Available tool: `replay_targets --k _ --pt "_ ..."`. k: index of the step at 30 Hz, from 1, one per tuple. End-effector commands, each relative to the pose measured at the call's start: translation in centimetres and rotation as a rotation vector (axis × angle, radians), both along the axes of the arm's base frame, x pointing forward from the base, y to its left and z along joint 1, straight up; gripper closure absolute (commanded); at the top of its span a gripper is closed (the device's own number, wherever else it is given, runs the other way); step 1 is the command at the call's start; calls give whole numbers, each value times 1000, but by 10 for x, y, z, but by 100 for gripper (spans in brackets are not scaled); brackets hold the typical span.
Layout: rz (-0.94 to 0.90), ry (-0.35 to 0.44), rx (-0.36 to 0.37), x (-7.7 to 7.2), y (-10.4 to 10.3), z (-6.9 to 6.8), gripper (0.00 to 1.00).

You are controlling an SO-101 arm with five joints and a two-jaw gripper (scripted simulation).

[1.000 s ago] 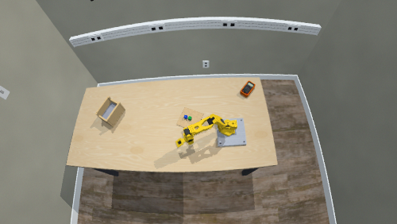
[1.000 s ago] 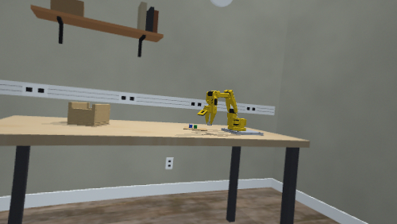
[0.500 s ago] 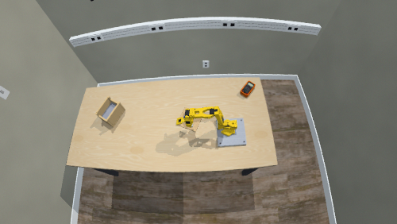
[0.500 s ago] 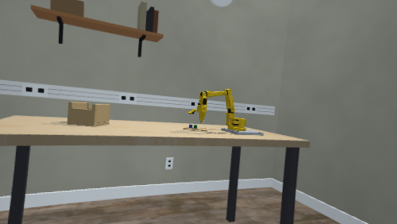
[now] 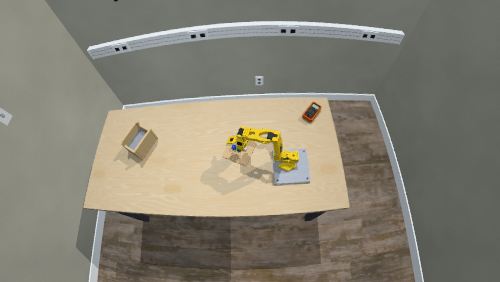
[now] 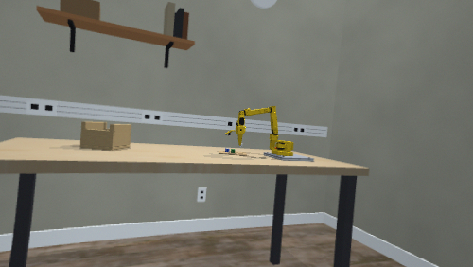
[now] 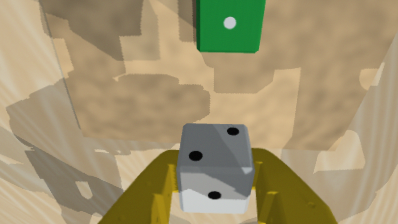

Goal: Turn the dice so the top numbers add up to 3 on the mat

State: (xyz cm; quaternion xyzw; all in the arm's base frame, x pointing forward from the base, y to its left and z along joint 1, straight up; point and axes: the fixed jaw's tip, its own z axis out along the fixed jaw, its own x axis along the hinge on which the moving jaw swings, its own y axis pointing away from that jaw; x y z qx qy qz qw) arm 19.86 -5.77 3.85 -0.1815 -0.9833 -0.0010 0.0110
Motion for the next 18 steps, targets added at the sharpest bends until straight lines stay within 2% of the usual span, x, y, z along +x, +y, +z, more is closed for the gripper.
replay_targets --k 1,4,18 --pt "-10 -14 -3 -1 -2 1 100" --pt "-12 -34 -11 -3 -5 3 100" --pt "-12 -34 -11 -3 -5 3 100"
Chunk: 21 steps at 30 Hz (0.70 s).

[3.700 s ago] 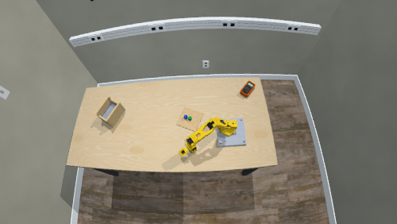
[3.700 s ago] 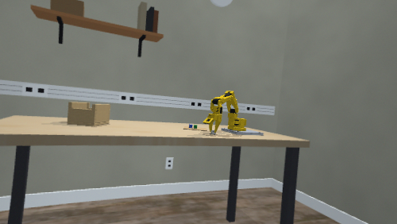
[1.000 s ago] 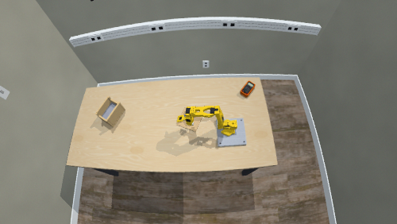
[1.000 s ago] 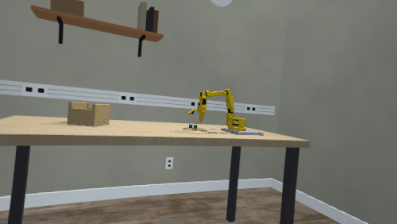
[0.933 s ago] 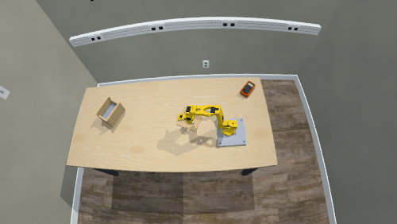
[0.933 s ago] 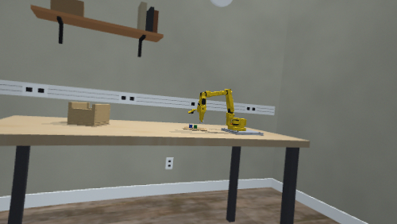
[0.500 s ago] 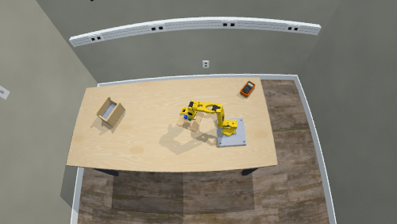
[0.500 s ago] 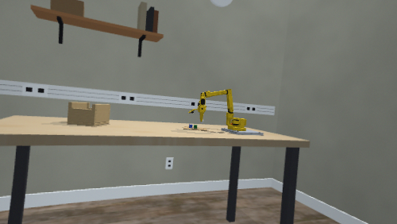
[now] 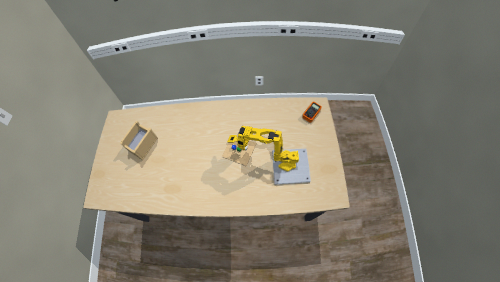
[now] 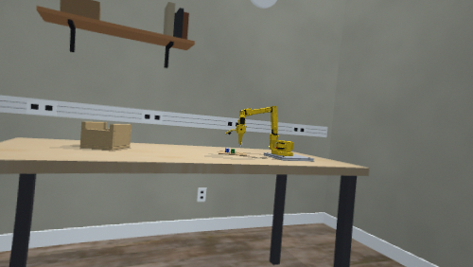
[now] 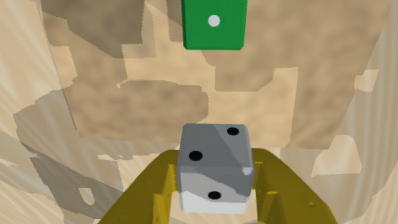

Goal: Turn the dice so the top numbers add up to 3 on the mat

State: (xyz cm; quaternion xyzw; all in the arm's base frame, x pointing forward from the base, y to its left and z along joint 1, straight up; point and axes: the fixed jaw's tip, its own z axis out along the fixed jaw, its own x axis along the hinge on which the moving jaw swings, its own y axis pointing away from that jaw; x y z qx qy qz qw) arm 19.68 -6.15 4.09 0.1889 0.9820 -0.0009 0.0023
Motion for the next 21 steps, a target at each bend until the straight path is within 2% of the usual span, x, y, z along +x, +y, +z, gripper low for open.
replay_targets --k 1,21 --pt "3 -9 -2 -1 -1 1 100" --pt "3 -9 -2 -1 -1 -5 100"
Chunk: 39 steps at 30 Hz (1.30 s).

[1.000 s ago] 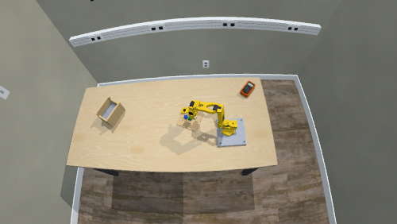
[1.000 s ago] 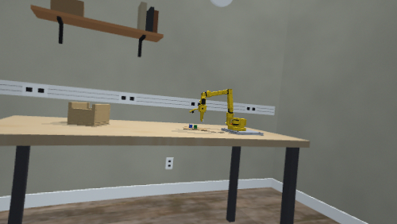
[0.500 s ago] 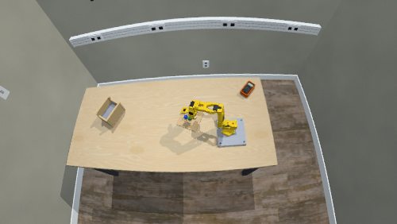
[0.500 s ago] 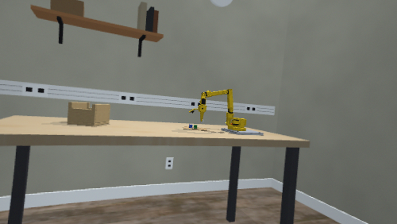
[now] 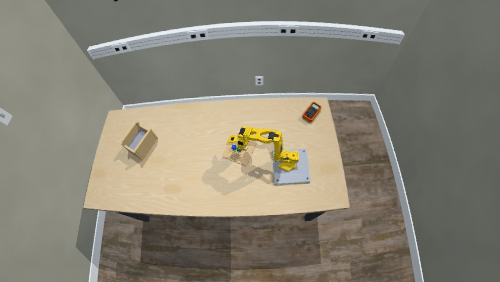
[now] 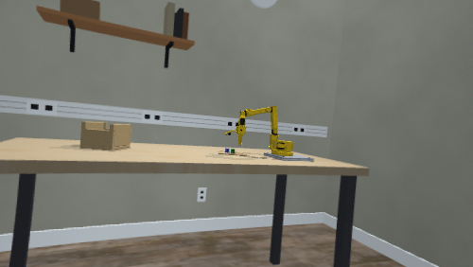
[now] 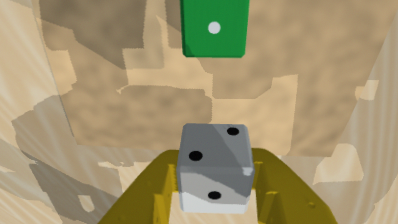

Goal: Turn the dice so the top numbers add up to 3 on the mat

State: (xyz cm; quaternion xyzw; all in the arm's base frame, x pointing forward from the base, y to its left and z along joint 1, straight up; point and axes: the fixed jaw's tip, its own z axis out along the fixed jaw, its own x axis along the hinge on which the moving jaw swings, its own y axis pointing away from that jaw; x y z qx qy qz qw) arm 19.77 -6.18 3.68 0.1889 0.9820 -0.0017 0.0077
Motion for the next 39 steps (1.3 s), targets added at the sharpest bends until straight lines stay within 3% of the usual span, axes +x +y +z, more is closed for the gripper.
replay_targets --k 1,39 --pt "3 1 2 -2 0 -1 100" --pt "3 1 2 -2 0 -16 100"
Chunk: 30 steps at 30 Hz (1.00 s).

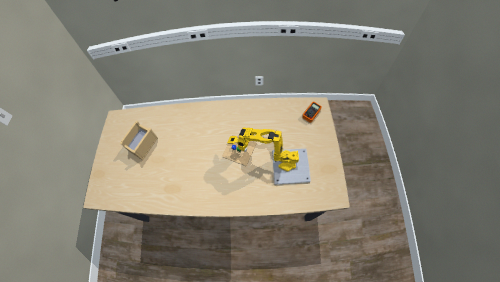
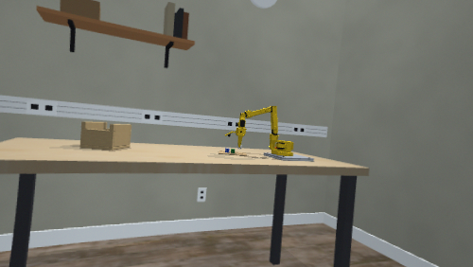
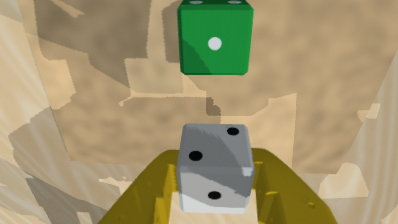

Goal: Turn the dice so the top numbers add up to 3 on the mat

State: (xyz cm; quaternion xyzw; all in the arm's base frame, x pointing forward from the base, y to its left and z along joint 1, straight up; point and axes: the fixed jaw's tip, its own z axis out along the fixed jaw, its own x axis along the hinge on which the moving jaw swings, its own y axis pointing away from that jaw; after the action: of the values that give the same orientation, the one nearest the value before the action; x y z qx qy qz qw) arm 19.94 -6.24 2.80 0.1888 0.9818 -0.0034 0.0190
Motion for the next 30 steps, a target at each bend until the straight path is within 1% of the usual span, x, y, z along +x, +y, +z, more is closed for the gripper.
replay_targets --k 1,14,22,30 --pt "3 23 9 -4 0 -8 100" --pt "3 23 9 -4 0 -11 100" --pt "3 23 9 -4 0 -16 100" --pt "3 23 9 -4 0 -16 100"
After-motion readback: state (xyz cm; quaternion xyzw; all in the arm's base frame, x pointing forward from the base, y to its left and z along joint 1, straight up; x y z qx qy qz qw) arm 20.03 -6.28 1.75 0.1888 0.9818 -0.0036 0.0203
